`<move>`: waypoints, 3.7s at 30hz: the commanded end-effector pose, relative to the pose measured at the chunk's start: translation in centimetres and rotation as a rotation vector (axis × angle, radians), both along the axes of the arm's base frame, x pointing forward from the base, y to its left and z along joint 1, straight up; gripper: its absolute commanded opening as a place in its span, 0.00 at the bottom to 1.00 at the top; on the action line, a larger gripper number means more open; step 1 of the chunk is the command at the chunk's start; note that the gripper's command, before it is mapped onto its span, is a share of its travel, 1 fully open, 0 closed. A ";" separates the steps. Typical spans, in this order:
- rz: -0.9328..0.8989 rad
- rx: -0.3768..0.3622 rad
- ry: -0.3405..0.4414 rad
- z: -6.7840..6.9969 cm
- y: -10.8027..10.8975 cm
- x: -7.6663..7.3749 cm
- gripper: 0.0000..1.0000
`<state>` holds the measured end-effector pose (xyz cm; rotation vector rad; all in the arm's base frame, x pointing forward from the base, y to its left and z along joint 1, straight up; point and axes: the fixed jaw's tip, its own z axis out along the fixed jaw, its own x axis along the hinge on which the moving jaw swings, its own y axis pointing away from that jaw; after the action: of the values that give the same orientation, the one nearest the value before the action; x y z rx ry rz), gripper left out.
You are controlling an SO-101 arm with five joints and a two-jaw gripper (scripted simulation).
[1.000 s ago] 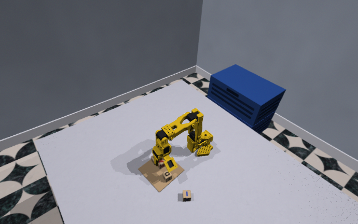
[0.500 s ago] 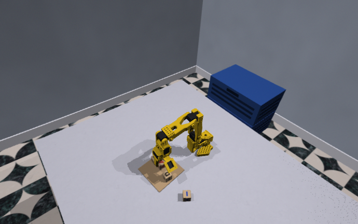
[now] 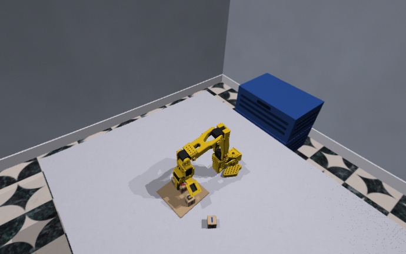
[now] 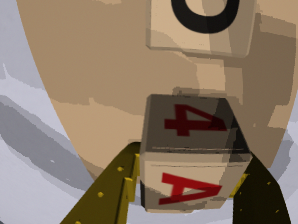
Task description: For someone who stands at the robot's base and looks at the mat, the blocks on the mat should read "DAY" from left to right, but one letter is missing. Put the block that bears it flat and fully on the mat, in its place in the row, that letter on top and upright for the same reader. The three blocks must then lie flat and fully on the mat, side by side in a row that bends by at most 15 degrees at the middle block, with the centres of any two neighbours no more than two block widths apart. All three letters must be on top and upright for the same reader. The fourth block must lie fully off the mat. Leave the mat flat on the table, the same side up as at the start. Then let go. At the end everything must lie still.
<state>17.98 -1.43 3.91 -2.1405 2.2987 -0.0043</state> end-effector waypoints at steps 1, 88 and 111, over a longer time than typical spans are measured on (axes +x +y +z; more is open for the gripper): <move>-0.001 -0.002 -0.049 0.5 -0.1 0.6 0.00; -0.001 -0.002 -0.049 -1.2 -0.1 0.7 0.26; -0.001 -0.002 -0.049 -1.1 -0.1 0.7 0.36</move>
<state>17.98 -1.43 2.09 -2.1403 2.2985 -0.0047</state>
